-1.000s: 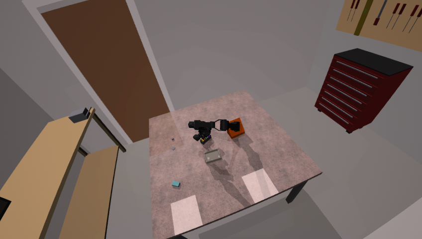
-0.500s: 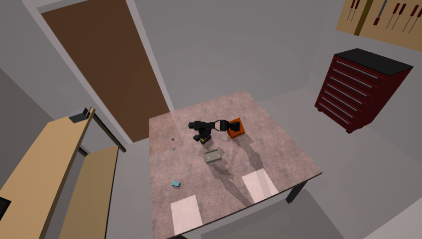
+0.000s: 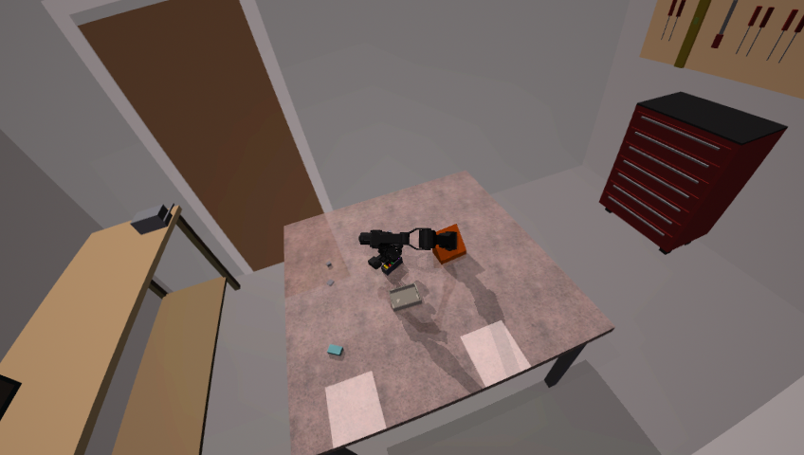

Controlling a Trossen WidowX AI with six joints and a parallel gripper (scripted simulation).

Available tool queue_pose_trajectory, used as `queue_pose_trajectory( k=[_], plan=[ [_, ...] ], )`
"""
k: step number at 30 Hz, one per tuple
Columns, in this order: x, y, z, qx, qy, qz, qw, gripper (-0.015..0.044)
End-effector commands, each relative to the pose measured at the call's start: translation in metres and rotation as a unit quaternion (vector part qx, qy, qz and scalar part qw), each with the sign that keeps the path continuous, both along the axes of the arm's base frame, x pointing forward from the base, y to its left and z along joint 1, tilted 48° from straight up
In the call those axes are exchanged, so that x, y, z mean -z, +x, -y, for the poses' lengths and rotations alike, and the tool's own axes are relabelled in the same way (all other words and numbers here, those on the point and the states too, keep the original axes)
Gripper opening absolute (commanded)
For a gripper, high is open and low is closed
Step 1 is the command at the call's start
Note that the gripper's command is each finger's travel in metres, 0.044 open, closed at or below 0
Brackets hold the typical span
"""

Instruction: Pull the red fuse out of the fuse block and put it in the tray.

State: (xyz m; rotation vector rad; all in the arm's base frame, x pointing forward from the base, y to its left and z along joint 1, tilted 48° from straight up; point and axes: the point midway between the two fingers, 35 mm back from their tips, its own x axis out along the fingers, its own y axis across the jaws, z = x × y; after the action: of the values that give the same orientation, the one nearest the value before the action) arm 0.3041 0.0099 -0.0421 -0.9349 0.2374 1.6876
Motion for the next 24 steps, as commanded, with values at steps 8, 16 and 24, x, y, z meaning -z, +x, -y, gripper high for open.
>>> queue_pose_trajectory(
  k=[8, 16, 24],
  plan=[
    [-0.0036, 0.0006, 0.0042, 0.000, 0.000, 0.001, 1.000, 0.0000],
    [-0.0062, 0.0009, 0.0071, 0.000, 0.000, 0.000, 1.000, 0.0000],
    [-0.0088, 0.0012, 0.0100, 0.000, 0.000, 0.000, 1.000, 0.0000]
  ],
)
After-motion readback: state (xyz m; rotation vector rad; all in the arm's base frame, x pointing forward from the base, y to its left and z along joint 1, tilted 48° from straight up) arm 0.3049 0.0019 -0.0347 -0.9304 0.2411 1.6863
